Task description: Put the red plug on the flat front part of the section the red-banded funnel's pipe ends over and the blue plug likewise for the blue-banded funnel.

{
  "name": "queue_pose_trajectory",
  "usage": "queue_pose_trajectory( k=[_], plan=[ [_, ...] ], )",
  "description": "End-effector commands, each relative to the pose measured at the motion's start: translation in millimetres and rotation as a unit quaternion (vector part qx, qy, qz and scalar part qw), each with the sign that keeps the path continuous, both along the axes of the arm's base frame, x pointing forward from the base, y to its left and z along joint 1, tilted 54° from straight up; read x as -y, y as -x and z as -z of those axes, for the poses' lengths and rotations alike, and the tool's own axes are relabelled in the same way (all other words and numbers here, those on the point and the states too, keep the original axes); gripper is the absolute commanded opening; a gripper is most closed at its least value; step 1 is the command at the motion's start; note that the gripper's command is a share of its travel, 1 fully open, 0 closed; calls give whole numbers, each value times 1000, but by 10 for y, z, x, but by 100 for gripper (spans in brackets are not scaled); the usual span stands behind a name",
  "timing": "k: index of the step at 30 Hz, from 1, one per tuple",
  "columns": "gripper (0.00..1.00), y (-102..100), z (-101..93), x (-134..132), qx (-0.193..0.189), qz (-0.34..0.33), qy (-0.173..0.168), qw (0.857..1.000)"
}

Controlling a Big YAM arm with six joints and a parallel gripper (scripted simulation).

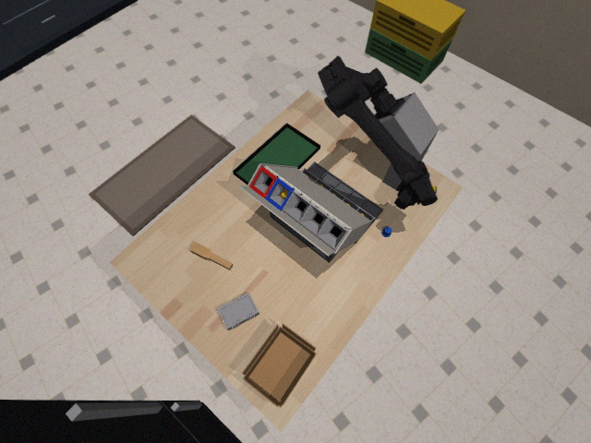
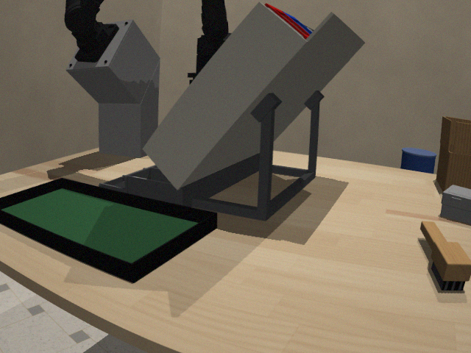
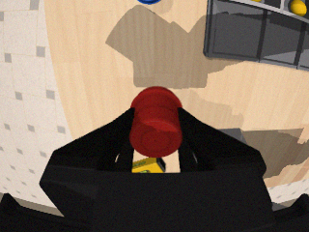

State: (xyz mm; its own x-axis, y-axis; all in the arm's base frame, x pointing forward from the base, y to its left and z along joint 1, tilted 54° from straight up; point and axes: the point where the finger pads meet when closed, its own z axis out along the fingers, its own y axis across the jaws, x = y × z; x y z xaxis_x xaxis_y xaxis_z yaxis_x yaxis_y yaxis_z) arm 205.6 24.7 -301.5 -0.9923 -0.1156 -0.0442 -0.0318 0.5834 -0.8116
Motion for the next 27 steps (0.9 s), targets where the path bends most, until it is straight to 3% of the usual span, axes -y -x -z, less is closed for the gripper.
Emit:
queue_pose_trajectory(
  k=[1, 27],
  plan=[
    [0, -77, 58, -67, 9, 5, -7, 1000],
    [0, -78, 55, -73, 6, 0, -5, 1000]
  ],
)
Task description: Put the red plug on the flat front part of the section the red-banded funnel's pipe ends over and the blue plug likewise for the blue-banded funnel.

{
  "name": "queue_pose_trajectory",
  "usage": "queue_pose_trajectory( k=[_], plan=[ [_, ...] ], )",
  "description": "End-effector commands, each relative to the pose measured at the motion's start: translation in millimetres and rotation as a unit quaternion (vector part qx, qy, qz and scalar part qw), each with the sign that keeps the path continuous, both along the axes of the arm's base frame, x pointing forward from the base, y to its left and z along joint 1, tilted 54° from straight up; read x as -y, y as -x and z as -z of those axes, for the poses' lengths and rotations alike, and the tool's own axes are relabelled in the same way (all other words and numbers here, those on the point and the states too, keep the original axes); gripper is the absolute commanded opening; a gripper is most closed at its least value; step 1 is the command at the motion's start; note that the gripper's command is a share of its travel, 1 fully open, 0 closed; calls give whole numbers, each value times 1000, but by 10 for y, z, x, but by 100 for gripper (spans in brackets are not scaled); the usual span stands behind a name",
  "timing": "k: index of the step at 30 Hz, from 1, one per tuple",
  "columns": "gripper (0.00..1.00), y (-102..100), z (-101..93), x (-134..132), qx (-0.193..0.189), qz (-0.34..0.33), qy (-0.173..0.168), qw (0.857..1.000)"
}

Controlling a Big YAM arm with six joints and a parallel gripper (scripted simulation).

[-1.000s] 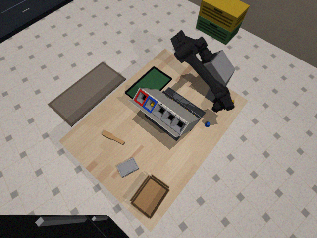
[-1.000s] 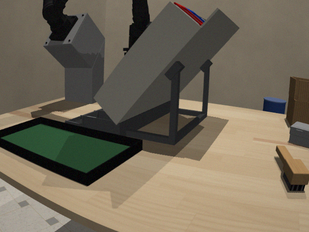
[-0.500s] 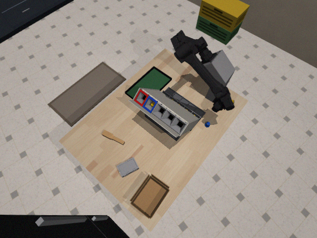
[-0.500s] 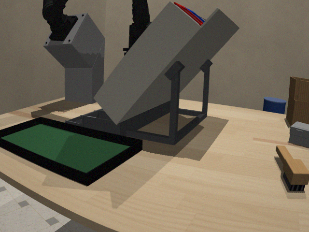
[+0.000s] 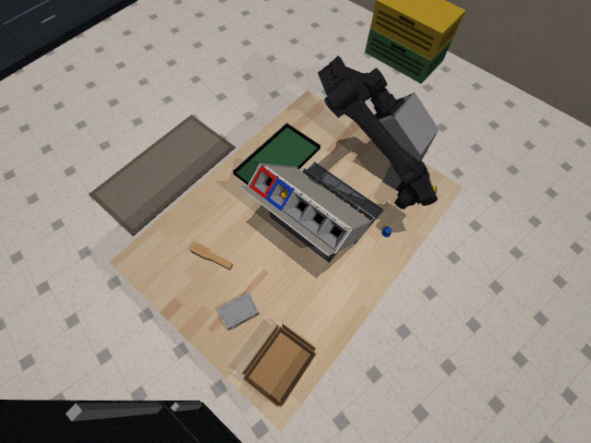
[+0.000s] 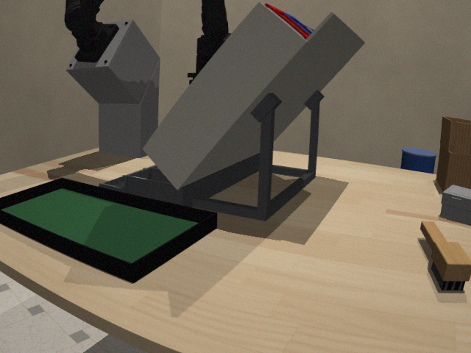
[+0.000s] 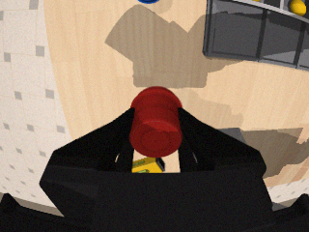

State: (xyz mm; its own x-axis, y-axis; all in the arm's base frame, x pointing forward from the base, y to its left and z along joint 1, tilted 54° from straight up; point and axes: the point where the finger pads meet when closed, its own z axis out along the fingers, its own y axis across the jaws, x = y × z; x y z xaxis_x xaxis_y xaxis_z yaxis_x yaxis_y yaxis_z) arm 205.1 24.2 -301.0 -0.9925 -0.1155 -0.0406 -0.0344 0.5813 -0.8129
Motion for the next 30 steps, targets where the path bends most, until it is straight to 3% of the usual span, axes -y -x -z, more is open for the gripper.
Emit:
queue_pose_trajectory(
  k=[1, 23, 30],
  plan=[
    [0, -83, 60, -77, 7, -1, -6, 1000],
    [0, -103, 89, -93, 5, -2, -4, 1000],
    [0, -221, -514, 288, 5, -2, -4, 1000]
  ],
)
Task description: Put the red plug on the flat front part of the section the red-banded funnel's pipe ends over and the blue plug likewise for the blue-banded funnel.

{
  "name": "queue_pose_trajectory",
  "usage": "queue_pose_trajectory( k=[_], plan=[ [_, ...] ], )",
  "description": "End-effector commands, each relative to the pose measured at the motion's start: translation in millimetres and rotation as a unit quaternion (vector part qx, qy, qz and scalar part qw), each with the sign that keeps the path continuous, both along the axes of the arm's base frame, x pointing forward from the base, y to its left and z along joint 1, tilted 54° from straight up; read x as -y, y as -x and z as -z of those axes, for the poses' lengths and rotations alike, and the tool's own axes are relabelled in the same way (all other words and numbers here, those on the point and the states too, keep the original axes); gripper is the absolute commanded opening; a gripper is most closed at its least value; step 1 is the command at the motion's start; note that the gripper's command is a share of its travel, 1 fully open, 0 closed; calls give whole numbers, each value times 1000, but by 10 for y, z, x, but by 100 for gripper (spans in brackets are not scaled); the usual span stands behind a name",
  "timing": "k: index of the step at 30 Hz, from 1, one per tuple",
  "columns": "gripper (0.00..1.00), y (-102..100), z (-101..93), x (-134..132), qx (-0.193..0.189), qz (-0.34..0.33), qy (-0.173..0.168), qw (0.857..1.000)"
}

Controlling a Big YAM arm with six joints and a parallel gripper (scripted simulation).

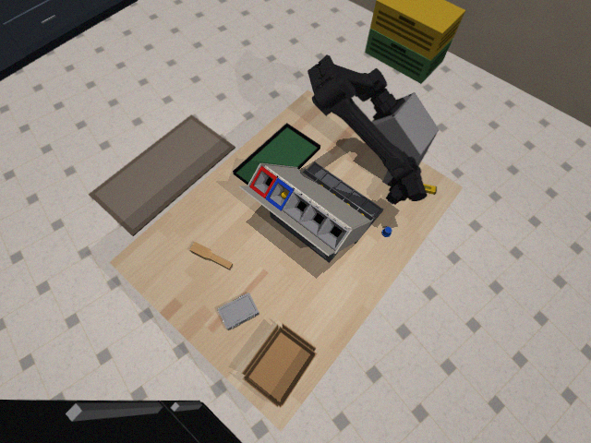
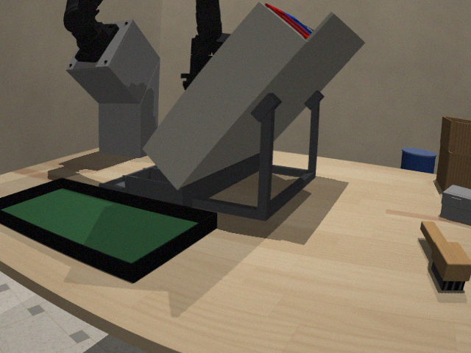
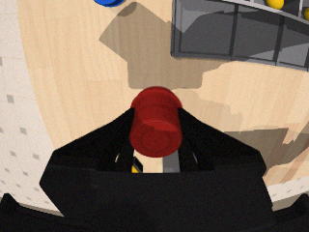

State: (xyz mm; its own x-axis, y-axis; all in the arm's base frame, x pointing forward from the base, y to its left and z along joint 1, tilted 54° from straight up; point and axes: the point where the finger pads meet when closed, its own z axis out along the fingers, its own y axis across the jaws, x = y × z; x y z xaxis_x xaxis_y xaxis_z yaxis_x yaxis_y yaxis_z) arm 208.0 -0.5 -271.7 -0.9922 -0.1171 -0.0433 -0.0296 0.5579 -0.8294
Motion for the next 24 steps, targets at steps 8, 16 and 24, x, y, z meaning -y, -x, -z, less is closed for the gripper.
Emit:
queue_pose_trajectory(
  k=[8, 16, 24],
  plan=[
    [0, -326, -910, 477, 2, -2, -18, 1000],
    [0, -357, -1031, 555, 12, 8, -13, 1000],
    [0, -398, -1193, 659, 24, 20, -6, 999]
  ],
)
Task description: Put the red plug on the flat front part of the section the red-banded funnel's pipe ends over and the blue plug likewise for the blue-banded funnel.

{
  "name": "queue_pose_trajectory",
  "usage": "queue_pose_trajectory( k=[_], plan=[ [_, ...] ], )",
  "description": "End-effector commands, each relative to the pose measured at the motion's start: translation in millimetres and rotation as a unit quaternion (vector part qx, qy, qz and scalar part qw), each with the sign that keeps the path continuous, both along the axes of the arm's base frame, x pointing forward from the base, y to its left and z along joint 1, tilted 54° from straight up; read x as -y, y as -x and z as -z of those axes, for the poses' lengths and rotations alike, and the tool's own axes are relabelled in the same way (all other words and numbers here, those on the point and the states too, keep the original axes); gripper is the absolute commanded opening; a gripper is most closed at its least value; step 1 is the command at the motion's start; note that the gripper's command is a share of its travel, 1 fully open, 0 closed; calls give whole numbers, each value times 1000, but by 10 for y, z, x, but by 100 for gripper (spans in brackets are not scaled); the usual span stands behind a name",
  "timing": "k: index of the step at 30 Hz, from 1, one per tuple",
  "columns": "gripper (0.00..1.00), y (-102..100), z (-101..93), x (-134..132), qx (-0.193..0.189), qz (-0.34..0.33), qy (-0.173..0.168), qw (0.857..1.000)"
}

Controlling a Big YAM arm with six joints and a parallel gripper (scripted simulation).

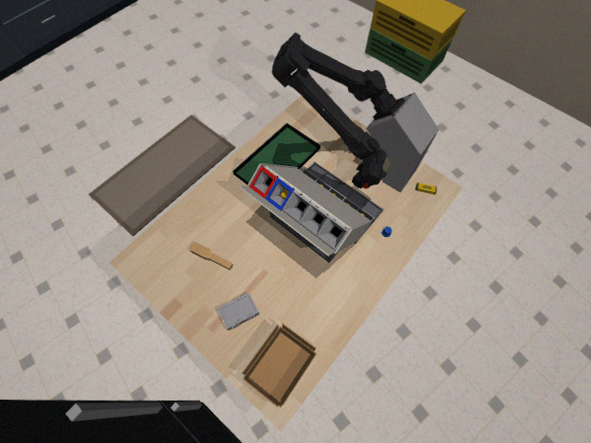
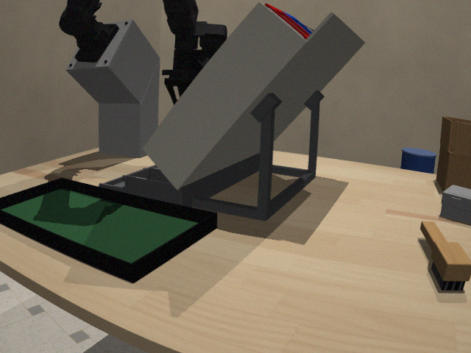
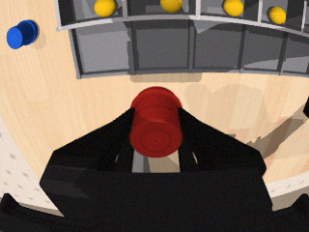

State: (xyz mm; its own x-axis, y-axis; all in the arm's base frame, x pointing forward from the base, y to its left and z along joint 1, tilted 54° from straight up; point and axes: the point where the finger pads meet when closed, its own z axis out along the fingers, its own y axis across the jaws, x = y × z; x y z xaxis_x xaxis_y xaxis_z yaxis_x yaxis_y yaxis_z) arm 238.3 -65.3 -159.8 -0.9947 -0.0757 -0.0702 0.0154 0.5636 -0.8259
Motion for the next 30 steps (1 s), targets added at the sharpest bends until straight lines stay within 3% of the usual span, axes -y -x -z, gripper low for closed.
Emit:
queue_pose_trajectory(
  k=[1, 20, 30],
  plan=[
    [0, -100, -93, 24, 12, 1, -2, 1000],
    [0, -105, -102, 28, 6, -1, -1, 1000],
    [0, -187, 286, 561, 7, -2, -1, 1000]
  ],
)
